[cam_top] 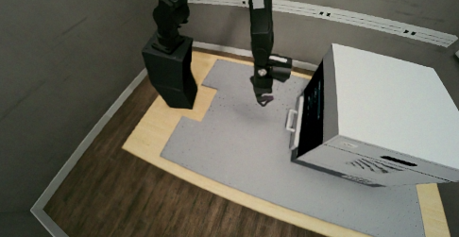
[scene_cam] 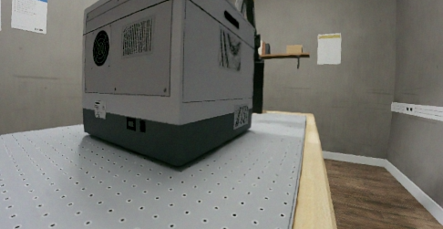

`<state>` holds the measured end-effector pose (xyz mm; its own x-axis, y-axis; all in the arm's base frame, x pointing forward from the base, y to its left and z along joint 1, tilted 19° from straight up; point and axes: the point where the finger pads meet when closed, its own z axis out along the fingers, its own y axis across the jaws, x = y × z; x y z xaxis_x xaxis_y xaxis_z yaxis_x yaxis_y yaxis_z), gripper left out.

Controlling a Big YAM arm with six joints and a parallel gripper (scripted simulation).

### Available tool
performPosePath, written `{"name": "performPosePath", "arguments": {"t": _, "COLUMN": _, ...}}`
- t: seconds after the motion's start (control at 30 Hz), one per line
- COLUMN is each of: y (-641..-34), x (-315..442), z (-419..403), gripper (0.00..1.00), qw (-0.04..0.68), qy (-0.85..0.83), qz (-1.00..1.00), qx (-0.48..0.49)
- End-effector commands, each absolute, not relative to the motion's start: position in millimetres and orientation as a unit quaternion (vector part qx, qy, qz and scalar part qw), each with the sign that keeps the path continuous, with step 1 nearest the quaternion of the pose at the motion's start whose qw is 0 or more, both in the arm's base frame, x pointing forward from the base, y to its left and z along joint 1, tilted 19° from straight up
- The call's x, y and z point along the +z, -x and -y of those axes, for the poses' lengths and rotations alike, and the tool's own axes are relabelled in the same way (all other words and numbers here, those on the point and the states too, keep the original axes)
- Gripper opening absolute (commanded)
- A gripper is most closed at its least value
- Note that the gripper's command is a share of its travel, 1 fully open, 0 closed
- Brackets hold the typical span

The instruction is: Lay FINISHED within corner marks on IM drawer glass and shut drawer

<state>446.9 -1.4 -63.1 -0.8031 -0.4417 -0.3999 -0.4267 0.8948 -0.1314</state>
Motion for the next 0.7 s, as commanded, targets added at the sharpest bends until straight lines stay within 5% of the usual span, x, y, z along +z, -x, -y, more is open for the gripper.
{"name": "performPosePath", "arguments": {"t": 0.0, "y": -433, "x": -56, "z": 6, "gripper": 1.0, "qw": 0.207, "qy": 0.144, "qz": -0.968, "qx": 0.002}}
{"name": "performPosePath", "arguments": {"t": 0.67, "y": -385, "x": -61, "z": 1, "gripper": 1.0, "qw": 0.167, "qy": -0.015, "qz": -0.985, "qx": 0.039}}
